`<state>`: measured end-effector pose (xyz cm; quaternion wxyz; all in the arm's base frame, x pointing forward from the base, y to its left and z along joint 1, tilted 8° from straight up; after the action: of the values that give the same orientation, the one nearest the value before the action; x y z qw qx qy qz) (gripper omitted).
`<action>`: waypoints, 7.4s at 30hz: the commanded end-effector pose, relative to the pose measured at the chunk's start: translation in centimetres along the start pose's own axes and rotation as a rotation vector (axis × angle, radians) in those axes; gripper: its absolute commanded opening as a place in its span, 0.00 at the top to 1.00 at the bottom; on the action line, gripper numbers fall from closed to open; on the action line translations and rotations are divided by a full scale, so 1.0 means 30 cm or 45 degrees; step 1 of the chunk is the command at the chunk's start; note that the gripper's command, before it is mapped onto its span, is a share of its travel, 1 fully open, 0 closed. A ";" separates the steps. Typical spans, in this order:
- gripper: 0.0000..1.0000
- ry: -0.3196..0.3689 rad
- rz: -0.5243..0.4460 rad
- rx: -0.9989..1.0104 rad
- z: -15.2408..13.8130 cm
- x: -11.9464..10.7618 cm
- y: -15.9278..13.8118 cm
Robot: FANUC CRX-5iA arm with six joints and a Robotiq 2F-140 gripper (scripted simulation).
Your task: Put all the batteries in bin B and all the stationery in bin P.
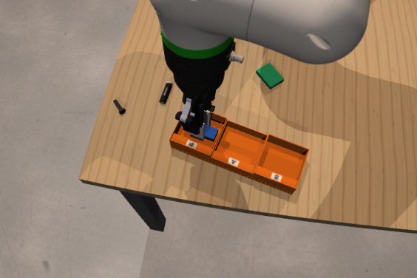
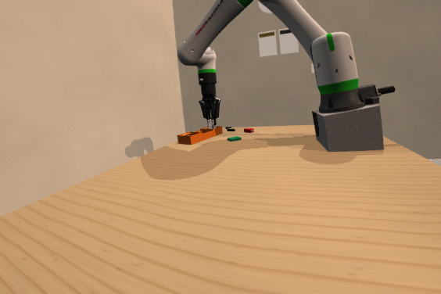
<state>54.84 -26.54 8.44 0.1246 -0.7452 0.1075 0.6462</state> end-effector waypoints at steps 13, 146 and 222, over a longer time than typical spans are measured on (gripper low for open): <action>0.74 0.001 0.000 0.000 0.003 0.003 0.002; 0.60 0.001 0.000 0.752 0.609 -0.177 -0.281; 0.71 0.001 0.000 0.752 0.609 0.057 -0.281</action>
<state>40.68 -12.63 4.71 0.3360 -0.6769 0.2909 0.5869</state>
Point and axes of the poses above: the point where the finger pads meet when closed, its own x axis out along the fingers, its own z axis across the jaws, y = z × x, the point moved 8 cm from there along -x, back along the fingers
